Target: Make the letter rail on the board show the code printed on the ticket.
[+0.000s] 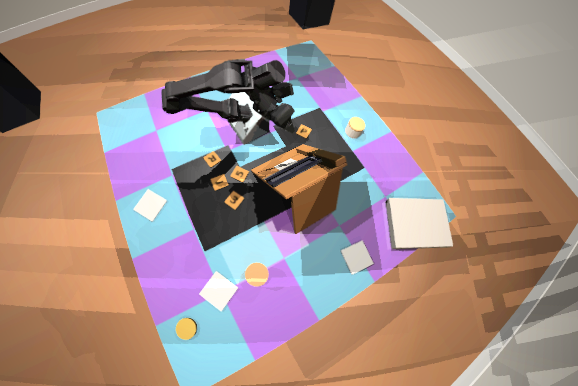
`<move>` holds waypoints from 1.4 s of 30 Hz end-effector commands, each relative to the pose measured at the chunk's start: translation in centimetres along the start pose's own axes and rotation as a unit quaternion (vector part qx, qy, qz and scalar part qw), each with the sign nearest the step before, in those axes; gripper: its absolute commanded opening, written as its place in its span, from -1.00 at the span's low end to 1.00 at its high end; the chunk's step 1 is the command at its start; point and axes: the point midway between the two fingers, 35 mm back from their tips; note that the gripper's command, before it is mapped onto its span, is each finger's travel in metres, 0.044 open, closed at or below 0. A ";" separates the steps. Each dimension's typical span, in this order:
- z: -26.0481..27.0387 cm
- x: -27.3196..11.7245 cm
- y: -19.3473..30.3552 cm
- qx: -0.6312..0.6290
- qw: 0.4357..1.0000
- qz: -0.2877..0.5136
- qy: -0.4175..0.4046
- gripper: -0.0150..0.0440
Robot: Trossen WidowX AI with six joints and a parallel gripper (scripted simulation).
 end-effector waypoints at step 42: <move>19.4 20.8 -14.2 -0.183 0.934 0.083 -0.296 0.66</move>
Point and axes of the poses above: the point midway between the two fingers, 35 mm back from their tips, its own x axis out along the fingers, its own z axis across the jaws, y = z × x
